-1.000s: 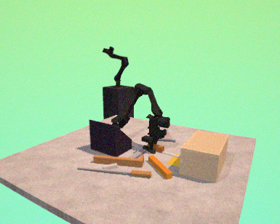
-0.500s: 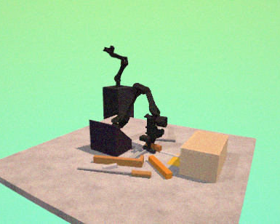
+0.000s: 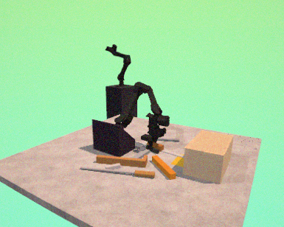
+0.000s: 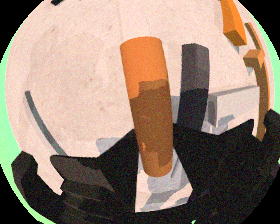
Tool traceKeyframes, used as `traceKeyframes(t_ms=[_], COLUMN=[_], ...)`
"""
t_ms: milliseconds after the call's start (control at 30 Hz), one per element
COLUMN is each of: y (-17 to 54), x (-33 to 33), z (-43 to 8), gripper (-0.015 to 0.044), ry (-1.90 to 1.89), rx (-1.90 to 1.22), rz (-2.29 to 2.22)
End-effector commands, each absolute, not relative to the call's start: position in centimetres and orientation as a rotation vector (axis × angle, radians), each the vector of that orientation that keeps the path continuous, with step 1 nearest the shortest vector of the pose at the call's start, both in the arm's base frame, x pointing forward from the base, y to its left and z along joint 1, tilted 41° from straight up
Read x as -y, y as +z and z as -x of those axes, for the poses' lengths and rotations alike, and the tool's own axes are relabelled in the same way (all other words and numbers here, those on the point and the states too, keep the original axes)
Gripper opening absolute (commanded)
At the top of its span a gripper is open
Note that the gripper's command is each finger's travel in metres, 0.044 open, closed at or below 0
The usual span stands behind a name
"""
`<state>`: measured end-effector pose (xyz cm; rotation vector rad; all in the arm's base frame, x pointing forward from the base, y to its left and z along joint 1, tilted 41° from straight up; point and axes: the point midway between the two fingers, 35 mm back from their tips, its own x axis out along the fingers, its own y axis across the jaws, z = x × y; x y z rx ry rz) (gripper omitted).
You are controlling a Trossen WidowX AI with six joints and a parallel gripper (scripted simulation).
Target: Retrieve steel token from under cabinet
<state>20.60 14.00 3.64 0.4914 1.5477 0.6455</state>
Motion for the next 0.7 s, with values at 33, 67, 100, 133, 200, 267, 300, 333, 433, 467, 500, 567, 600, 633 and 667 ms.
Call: traceKeyframes(t_ms=[33, 67, 100, 133, 200, 267, 300, 333, 433, 467, 500, 567, 600, 633, 667], y=[3.7, 3.8, 3.8, 3.9, 4.0, 4.2, 4.2, 4.3, 4.5, 4.6, 4.7, 4.9, 4.9, 5.0, 5.1], x=[-14.1, -14.1, -14.1, -14.2, -14.3, -14.4, -14.5, -14.6, -14.8, -14.8, -14.9, -15.1, -15.1, -15.2, -15.3], z=[-20.6, -20.6, -20.6, -20.6, -20.5, -20.5, -20.5, -20.5, -20.5, -20.4, -20.4, -20.4, -20.4, -20.4, -20.3], gripper=[0.0000, 0.0000, 0.0000, 0.0000, 0.0000, 0.0000, 0.0000, 0.0000, 0.0000, 0.0000, 0.0000, 0.0000, 0.0000, 0.0000, 0.0000], ry=[0.643, 0.640, 0.638, 0.635, 0.628, 0.621, 0.618, 0.615, 0.607, 0.604, 0.602, 0.597, 0.594, 0.592, 0.590], rx=[-1.550, -1.551, -1.552, -1.554, -1.558, -1.562, -1.563, -1.565, -1.569, -1.571, -1.572, -1.575, -1.576, -1.577, -1.578], rz=[-0.494, -0.496, -0.499, -0.502, -0.509, -0.515, -0.518, -0.521, -0.530, -0.532, -0.535, -0.540, -0.542, -0.544, -0.546])
